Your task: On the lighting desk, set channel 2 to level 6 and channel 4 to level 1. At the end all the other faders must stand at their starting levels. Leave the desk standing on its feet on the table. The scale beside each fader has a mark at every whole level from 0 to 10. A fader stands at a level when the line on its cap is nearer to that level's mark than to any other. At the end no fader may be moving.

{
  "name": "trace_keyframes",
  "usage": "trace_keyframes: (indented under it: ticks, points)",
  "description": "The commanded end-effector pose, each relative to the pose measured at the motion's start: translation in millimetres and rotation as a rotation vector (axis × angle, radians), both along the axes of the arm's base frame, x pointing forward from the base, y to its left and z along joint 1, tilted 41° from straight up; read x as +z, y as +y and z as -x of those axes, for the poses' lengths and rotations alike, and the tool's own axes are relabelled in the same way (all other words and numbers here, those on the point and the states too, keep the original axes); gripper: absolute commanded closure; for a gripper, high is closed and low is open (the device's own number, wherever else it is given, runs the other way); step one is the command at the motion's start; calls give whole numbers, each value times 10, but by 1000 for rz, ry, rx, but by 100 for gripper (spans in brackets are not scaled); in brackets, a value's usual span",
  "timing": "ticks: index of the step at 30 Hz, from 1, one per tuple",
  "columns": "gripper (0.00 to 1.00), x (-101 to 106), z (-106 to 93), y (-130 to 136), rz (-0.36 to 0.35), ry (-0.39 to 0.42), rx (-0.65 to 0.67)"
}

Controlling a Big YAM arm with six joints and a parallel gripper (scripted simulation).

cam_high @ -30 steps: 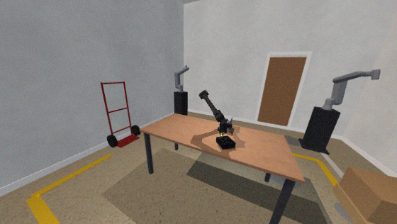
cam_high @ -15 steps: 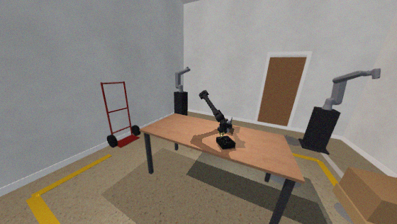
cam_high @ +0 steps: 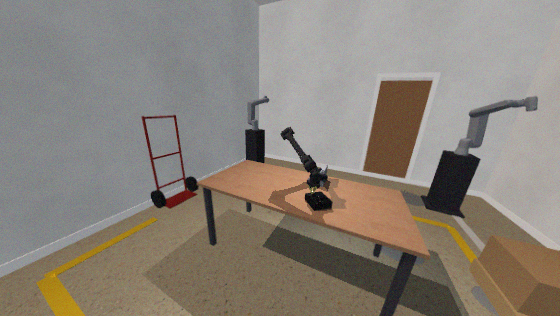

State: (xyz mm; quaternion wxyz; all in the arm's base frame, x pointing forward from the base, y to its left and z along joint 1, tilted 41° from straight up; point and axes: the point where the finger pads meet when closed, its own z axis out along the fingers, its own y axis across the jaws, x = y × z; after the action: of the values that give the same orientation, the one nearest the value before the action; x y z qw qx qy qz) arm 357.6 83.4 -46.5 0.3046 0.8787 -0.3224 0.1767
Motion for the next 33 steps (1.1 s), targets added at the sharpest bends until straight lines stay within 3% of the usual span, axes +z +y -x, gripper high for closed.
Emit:
trace_keyframes:
  ticks: [1, 33]
  points:
    - [100, -85, 52, 57, 0, 8, 4]
    - [100, -111, 67, 70, -4, 3, -3]
